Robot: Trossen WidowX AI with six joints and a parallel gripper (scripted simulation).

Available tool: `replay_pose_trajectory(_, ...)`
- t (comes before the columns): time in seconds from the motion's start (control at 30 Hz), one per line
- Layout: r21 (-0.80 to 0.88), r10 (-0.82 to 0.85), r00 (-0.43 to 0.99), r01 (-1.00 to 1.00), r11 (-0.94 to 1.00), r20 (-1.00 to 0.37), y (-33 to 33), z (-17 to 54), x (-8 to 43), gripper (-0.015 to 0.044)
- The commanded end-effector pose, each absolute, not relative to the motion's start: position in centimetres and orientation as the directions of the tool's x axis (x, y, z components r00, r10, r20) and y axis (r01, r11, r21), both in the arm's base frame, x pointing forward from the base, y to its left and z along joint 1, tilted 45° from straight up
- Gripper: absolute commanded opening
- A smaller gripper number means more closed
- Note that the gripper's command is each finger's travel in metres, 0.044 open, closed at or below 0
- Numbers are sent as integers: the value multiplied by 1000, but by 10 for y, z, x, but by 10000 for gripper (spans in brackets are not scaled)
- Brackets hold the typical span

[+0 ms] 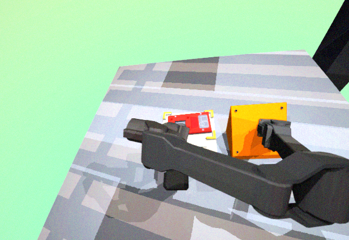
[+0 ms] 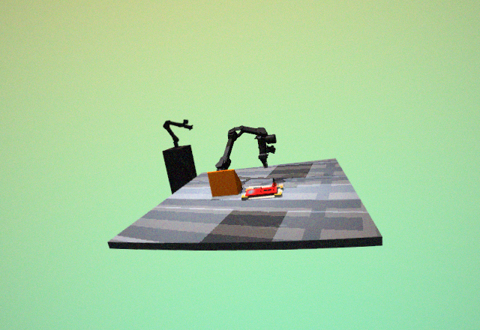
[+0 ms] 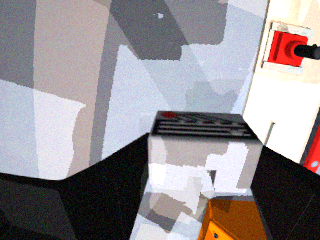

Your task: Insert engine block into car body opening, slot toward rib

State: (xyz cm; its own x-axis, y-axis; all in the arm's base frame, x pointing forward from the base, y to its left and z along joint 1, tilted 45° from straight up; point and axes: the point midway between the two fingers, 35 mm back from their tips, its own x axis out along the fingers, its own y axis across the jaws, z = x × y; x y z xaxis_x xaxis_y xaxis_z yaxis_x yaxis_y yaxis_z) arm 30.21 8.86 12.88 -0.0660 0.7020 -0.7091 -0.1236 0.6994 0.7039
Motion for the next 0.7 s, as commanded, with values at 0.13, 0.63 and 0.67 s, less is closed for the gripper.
replay_pose_trajectory(0.13,704,702,-63,-128,699,-709,95,123,301,0)
replay_pose_trajectory(0.63,702,711,51,-126,701,-702,95,123,298,0)
replay_pose_trajectory(0.67,700,710,76,-126,703,-700,95,122,298,0)
